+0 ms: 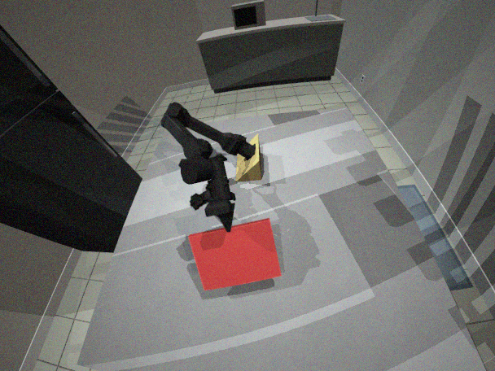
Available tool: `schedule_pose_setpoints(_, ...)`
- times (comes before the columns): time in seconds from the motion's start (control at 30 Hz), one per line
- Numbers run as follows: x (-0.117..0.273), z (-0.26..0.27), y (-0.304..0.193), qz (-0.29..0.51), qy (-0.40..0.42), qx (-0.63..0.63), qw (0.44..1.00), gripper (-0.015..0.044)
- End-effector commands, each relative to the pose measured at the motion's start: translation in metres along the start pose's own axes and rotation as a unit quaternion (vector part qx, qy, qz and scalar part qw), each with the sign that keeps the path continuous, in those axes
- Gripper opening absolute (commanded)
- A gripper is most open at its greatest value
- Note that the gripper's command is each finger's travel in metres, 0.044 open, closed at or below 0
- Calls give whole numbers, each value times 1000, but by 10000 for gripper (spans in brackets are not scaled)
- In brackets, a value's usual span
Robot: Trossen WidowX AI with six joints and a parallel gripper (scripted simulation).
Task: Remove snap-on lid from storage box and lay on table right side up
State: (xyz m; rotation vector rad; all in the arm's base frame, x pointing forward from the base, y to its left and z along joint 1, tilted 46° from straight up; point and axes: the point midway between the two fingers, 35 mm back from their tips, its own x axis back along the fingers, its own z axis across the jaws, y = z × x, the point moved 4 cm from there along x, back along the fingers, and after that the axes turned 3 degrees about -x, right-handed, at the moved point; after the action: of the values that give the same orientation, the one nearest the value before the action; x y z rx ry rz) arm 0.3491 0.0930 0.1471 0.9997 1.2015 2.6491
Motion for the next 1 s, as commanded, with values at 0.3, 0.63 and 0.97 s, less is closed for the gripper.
schedule_pose_setpoints(0.3,10,22,-1,1,8,-5,1000,0)
schedule_pose_setpoints(0.63,17,33,-1,1,8,-5,1000,0)
schedule_pose_setpoints(0.97,25,43,-2,1,8,-5,1000,0)
